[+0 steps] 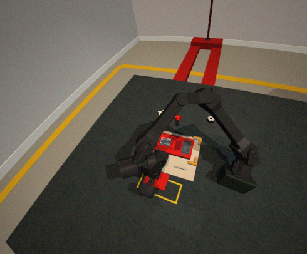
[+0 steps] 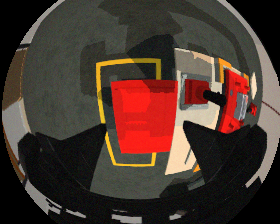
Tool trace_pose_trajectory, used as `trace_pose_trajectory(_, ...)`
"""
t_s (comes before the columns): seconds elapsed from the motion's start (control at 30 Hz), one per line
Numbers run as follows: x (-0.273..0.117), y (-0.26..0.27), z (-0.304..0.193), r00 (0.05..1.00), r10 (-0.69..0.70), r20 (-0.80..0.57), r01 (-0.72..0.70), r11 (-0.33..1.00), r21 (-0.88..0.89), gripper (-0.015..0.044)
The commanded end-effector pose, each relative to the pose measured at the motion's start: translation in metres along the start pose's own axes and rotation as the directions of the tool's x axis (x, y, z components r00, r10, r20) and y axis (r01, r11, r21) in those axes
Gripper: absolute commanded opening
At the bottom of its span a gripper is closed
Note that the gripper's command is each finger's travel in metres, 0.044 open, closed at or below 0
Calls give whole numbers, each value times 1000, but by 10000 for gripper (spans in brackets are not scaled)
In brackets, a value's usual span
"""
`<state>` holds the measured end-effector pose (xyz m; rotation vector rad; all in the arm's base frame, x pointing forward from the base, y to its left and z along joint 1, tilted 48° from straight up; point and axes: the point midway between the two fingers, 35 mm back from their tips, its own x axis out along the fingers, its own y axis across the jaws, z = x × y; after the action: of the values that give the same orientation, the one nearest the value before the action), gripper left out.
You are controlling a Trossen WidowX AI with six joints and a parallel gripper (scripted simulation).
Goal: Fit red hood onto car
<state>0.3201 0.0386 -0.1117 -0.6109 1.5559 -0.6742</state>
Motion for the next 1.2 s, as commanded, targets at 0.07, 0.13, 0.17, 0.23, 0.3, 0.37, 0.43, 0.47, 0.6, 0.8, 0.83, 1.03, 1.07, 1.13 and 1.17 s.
trace_pose_trajectory(0.07, 3, 0, 1, 1000, -4, 4, 4, 1000, -3, 440)
trace_pose_trajectory(0.13, 4, 0, 1, 1000, -4, 4, 4, 1000, -3, 440)
trace_pose_trajectory(0.17, 4, 0, 1, 1000, -4, 4, 4, 1000, -3, 440)
trace_pose_trajectory(0.23, 5, 0, 1, 1000, -4, 4, 4, 1000, -3, 440)
trace_pose_trajectory(0.3, 6, 0, 1, 1000, -4, 4, 4, 1000, -3, 440)
trace_pose_trajectory(0.37, 7, 0, 1, 1000, -4, 4, 4, 1000, -3, 440)
trace_pose_trajectory(0.43, 8, -1, 1, 1000, -4, 4, 4, 1000, -3, 440)
trace_pose_trajectory(0.47, 9, -1, 1, 1000, -4, 4, 4, 1000, -3, 440)
trace_pose_trajectory(0.6, 11, -1, 1, 1000, -4, 4, 4, 1000, -3, 440)
trace_pose_trajectory(0.8, 14, -1, 1, 1000, -4, 4, 4, 1000, -3, 440)
trace_pose_trajectory(0.83, 14, -1, 1, 1000, -4, 4, 4, 1000, -3, 440)
trace_pose_trajectory(1.03, 17, -1, 1, 1000, -4, 4, 4, 1000, -2, 440)
trace_pose_trajectory(1.07, 18, -1, 1, 1000, -4, 4, 4, 1000, -2, 440)
trace_pose_trajectory(1.13, 19, -1, 1, 1000, -5, 4, 5, 1000, -2, 440)
trace_pose_trajectory(1.17, 19, -1, 1, 1000, -5, 4, 5, 1000, -2, 440)
